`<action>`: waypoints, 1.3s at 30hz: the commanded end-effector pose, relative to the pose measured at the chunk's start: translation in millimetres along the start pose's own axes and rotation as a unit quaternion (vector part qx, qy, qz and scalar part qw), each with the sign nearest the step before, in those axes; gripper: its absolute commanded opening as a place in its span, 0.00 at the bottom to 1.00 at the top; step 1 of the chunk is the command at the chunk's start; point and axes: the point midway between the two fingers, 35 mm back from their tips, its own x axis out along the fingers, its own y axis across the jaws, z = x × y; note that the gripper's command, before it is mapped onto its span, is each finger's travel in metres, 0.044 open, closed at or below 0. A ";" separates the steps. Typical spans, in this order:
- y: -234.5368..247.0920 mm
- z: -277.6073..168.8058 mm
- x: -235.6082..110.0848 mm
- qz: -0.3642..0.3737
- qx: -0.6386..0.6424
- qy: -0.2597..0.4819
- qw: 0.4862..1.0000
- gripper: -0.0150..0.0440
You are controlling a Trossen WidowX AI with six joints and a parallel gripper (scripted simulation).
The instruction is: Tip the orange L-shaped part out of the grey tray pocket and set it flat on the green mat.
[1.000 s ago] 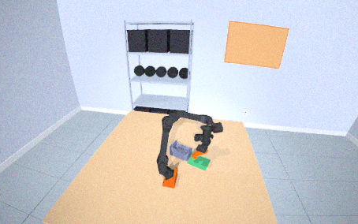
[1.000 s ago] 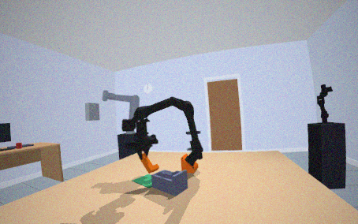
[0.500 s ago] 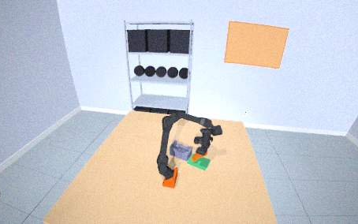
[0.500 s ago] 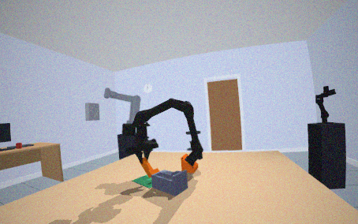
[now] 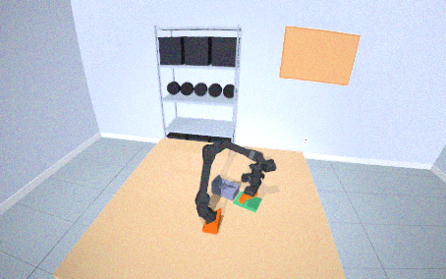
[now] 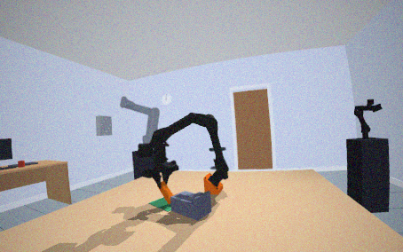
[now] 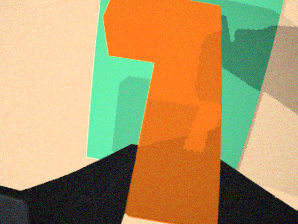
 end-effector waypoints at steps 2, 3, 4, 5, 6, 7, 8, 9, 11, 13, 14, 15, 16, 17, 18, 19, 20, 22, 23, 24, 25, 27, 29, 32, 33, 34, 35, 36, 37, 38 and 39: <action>0.6 0.7 2.1 -0.001 0.002 -0.002 1.000 0.25; 0.6 0.7 2.1 -0.001 0.002 -0.002 1.000 0.25; 0.6 0.7 2.2 -0.001 0.002 -0.002 1.000 0.25; 0.6 0.7 2.3 -0.001 0.002 -0.002 1.000 0.25; 0.6 0.7 2.3 -0.001 0.002 -0.002 1.000 0.25; 0.6 0.7 2.3 -0.001 0.002 -0.002 1.000 0.25; 0.6 0.7 2.3 -0.001 0.002 -0.002 1.000 0.25; 0.6 0.7 2.3 -0.001 0.002 -0.002 1.000 0.25; 0.6 0.7 2.3 -0.001 0.002 -0.002 1.000 0.25; 0.9 0.4 1.8 0.001 0.001 -0.001 1.000 0.30; 0.9 0.4 1.8 0.001 0.001 -0.001 1.000 0.34; 0.9 0.4 1.8 0.001 0.001 -0.001 1.000 0.39; 0.9 0.4 1.8 0.001 0.001 -0.001 1.000 0.43; 0.9 0.4 1.8 0.001 0.001 -0.001 1.000 0.48; 0.9 0.4 1.8 0.001 0.001 -0.001 1.000 0.52; 0.9 0.4 1.8 0.001 0.001 -0.001 1.000 0.57; 0.9 0.4 1.8 0.001 0.001 -0.001 1.000 0.61; 0.6 0.2 -0.1 0.001 0.001 -0.001 1.000 0.70; 0.1 -0.2 -4.1 0.001 0.001 -0.001 1.000 0.74; -0.7 -0.7 -10.4 0.001 0.001 -0.001 1.000 0.79; -1.4 -1.1 -18.1 0.000 0.001 -0.001 1.000 0.83; -2.3 -1.8 -38.4 0.000 0.002 -0.001 1.000 0.92; -1.4 -1.4 -65.5 0.000 0.002 -0.001 1.000 0.93; 0.9 -0.1 -86.5 0.000 0.003 -0.002 1.000 0.93; 0.9 -0.1 -86.5 0.000 0.003 -0.002 1.000 0.93; 0.9 -0.1 -86.5 0.000 0.003 -0.002 1.000 0.93; 0.9 -0.1 -86.5 0.000 0.003 -0.002 1.000 0.93; 0.0 -1.4 -83.6 -0.007 0.005 0.000 1.000 0.93; 0.0 -1.4 -83.6 -0.007 0.005 0.000 1.000 0.93; 0.0 -1.4 -83.6 -0.007 0.005 0.000 1.000 0.93; 0.0 -1.4 -83.6 -0.007 0.005 0.000 1.000 0.93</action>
